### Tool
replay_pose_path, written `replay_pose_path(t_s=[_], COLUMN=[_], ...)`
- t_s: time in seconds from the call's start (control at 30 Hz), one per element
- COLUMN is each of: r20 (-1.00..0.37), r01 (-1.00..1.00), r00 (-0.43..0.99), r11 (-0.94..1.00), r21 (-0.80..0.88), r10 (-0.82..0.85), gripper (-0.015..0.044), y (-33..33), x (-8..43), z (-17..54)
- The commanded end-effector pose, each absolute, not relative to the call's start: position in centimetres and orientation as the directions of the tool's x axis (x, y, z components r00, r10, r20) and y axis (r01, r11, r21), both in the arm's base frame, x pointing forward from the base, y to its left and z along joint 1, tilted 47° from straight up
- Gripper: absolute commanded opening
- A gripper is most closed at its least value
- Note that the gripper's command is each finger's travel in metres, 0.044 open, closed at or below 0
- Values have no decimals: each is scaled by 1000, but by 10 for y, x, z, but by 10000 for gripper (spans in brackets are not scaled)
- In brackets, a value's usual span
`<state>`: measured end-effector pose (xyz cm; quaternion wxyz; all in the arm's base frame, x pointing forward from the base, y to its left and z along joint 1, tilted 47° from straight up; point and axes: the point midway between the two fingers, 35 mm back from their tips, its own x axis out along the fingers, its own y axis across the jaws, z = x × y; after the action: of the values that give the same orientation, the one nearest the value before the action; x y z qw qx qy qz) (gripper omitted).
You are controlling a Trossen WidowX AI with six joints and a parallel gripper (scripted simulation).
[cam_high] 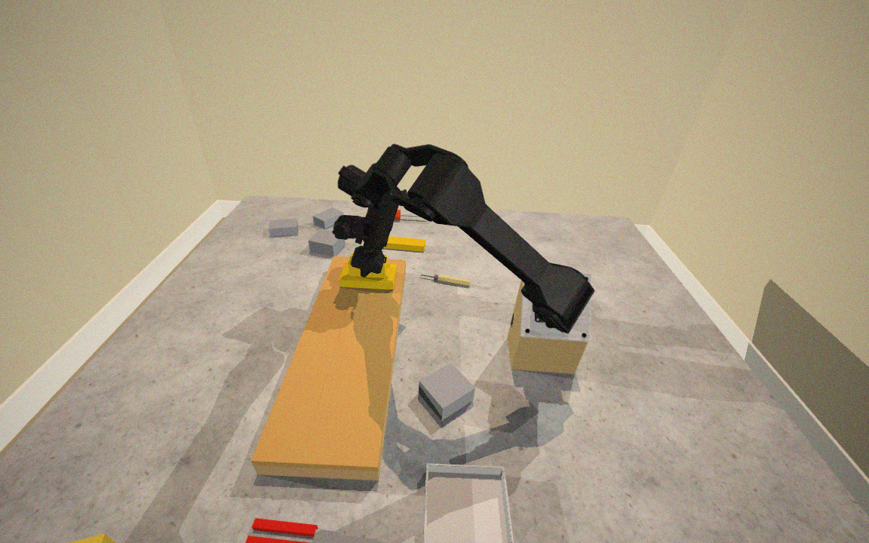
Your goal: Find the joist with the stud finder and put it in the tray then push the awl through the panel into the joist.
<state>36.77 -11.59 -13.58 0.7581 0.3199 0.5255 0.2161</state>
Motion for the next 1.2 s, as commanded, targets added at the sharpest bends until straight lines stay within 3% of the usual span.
replay_pose_path(t_s=[0.0, 1.17], r20=[-653, -651], r01=[1, 2], r00=[353, 352], r11=[698, 695], r21=[716, 719], r10=[670, 673], gripper=[0, 0], y=[-107, -63], x=[370, 370], z=[-127, -84])
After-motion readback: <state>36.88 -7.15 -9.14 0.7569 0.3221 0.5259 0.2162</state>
